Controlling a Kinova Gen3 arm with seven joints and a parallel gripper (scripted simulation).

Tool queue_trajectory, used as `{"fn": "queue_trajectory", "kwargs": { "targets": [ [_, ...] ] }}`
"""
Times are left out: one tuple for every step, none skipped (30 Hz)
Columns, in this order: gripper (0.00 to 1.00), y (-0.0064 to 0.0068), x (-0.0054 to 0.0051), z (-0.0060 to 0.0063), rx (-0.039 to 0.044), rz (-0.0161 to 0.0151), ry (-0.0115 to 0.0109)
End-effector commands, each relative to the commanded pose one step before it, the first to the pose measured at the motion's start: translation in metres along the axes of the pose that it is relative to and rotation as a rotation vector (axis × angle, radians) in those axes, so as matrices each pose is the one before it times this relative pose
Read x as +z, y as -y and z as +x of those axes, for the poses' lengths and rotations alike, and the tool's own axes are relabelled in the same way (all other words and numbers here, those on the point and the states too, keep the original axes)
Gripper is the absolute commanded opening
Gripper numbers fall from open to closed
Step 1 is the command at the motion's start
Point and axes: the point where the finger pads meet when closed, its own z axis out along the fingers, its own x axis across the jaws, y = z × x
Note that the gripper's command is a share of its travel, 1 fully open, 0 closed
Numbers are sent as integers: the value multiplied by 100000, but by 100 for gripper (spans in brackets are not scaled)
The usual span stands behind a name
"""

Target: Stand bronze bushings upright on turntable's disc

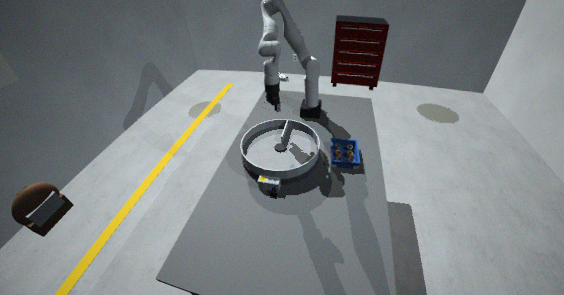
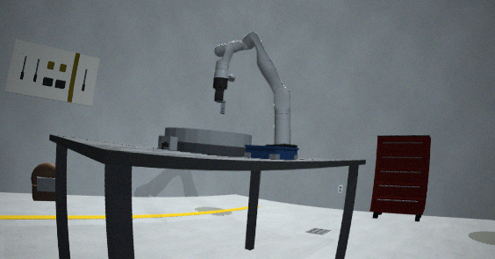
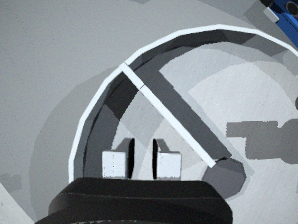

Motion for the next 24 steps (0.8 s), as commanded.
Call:
{"fn": "queue_trajectory", "kwargs": {
  "targets": [
    [39,153,-125,-125,1329,222,146],
    [39,0,0,0,0,0,0],
    [39,0,0,0,0,0,0],
    [39,0,0,0,0,0,0],
    [39,0,0,0,0,0,0],
    [39,0,0,0,0,0,0],
    [39,0,0,0,0,0,0],
    [76,1,1,3,12,0,-2],
    [76,9,7,20,125,-3,-11],
    [76,25,18,53,326,-9,-29],
    [76,58,33,82,610,19,-4],
    [76,99,46,98,442,62,50],
    [76,88,39,151,2,2,0],
    [76,119,52,200,2,3,0],
    [76,153,66,253,3,4,0],
    [76,191,81,309,3,5,0],
    [76,231,96,365,3,6,0],
    [76,274,112,420,2,7,0],
    [76,320,127,474,1,8,0],
    [76,0,0,0,0,0,0],
    [76,0,0,0,0,0,0],
    [76,367,142,525,0,9,1],
    [76,319,178,514,-229,-257,157],
    [76,344,251,592,-246,-63,125]
  ]
}}
